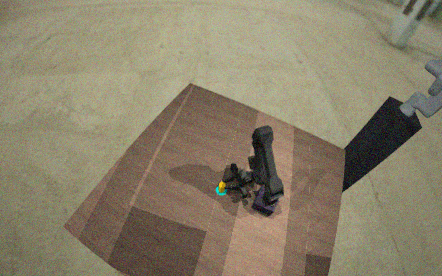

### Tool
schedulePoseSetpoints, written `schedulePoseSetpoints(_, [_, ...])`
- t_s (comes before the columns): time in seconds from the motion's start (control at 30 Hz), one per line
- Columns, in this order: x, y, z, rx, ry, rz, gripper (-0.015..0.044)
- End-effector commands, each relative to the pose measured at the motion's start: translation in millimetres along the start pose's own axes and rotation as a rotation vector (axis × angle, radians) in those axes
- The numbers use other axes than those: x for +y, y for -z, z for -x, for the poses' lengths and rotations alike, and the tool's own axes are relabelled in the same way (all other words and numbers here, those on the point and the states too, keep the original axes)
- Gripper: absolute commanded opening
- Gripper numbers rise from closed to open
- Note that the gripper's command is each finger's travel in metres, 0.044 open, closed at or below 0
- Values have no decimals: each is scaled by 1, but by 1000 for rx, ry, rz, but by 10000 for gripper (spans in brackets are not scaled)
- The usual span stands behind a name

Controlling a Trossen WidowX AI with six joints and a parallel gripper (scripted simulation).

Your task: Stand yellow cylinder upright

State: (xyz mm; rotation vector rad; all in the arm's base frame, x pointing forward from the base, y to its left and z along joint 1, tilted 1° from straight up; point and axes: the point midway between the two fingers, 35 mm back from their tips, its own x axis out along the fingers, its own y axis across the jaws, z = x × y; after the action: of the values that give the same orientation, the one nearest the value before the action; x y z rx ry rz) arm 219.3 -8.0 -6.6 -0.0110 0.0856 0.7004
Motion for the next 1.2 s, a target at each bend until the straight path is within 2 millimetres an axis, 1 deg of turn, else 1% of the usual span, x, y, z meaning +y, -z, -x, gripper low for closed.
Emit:
schedulePoseSetpoints(0.0, [0,0,0,-6,-5,10,105])
schedulePoseSetpoints(0.17, [0,0,0,-6,-5,10,105])
schedulePoseSetpoints(0.53, [0,0,0,-6,-5,10,394])
schedulePoseSetpoints(0.73, [-1,-1,0,-6,-5,10,400])
schedulePoseSetpoints(1.17, [-10,-30,1,-6,-5,11,400])
